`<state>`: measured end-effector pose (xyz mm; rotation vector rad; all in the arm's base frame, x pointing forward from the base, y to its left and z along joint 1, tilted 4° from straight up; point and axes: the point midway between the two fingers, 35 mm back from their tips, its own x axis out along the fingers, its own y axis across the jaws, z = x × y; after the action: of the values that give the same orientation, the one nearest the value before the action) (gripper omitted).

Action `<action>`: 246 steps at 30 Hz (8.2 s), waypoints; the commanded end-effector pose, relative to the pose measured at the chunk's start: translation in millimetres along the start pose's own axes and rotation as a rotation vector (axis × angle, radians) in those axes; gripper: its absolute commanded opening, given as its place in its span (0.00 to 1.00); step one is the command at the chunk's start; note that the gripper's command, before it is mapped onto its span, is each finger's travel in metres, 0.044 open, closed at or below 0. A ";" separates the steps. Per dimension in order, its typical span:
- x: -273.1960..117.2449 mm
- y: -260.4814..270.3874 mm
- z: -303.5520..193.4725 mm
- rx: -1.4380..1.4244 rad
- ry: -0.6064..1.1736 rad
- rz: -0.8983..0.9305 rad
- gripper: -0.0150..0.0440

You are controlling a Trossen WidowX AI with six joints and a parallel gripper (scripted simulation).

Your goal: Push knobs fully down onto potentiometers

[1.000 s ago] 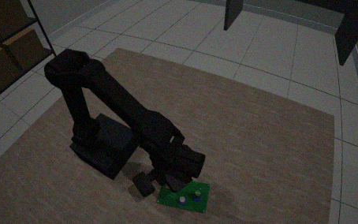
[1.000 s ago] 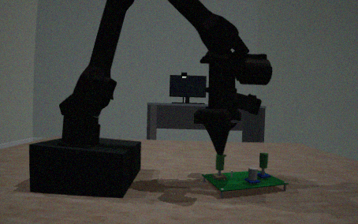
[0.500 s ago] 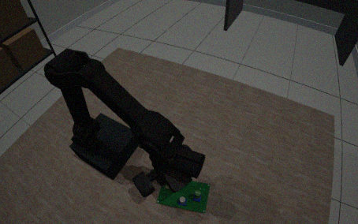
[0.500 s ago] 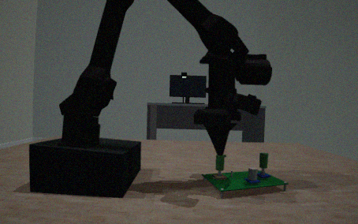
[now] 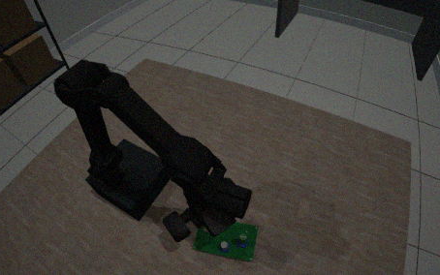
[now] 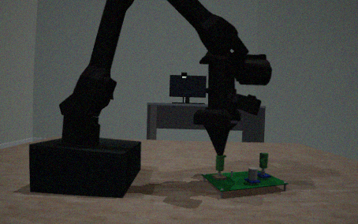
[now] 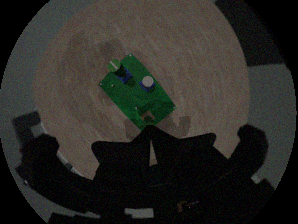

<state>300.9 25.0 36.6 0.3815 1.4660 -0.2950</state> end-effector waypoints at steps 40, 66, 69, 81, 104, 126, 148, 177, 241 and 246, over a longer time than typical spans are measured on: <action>17.1 2.0 1.9 -0.002 0.004 0.002 0.25; 19.4 2.0 1.9 -0.002 0.004 0.002 0.25; 19.5 2.0 1.9 -0.002 0.004 0.002 0.25; 20.1 2.0 1.9 -0.002 0.004 0.002 0.25; 21.6 2.0 1.9 -0.002 0.004 0.002 0.25; 18.6 2.1 2.1 -0.002 0.004 0.002 0.25; -15.4 2.0 2.2 -0.002 0.003 0.002 0.25; -31.3 8.0 46.9 0.572 -0.058 0.027 0.25; -30.8 47.1 91.9 1.971 0.003 0.009 0.25; -22.4 47.2 91.9 1.971 0.003 0.009 0.25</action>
<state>401.3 27.1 74.7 1.8867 0.6931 -1.6900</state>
